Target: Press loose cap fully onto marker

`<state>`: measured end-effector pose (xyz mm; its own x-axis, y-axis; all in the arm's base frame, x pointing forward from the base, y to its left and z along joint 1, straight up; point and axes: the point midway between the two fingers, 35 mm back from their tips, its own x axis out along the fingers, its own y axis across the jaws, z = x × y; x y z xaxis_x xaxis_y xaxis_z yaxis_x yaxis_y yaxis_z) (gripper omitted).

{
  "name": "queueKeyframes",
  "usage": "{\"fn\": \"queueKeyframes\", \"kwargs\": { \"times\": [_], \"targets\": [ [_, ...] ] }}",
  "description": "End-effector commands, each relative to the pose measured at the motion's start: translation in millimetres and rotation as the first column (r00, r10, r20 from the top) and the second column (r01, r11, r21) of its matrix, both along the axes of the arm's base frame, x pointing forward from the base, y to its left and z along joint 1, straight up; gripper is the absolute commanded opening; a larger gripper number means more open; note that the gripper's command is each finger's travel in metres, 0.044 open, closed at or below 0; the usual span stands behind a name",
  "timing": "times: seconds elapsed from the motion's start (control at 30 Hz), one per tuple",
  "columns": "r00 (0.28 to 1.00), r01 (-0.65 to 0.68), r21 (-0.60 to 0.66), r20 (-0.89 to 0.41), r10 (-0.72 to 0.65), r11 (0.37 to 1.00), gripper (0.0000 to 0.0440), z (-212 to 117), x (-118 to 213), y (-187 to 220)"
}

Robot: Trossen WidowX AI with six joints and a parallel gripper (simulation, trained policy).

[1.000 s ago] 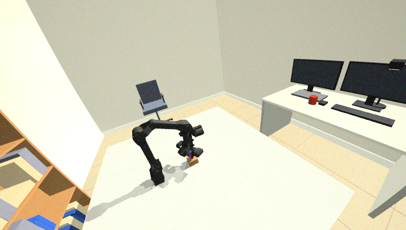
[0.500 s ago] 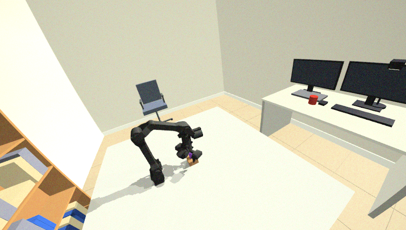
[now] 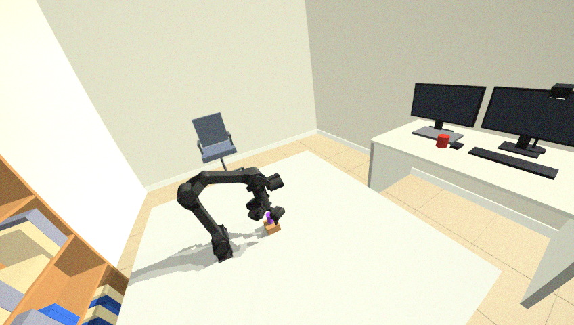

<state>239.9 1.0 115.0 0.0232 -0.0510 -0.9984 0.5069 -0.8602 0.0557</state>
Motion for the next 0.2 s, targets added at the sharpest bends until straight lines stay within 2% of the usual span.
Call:
{"fn": "queueKeyframes", "kwargs": {
  "times": [0.0,0.17],
  "targets": [
    [0.999,0.008,-0.005,0.046,-0.007,1.0,0.044,18.9,4.5,-0.8],
    [0.998,0.009,-0.006,0.068,-0.009,1.0,0.044,31.6,3.1,-1.6]
  ]
}}
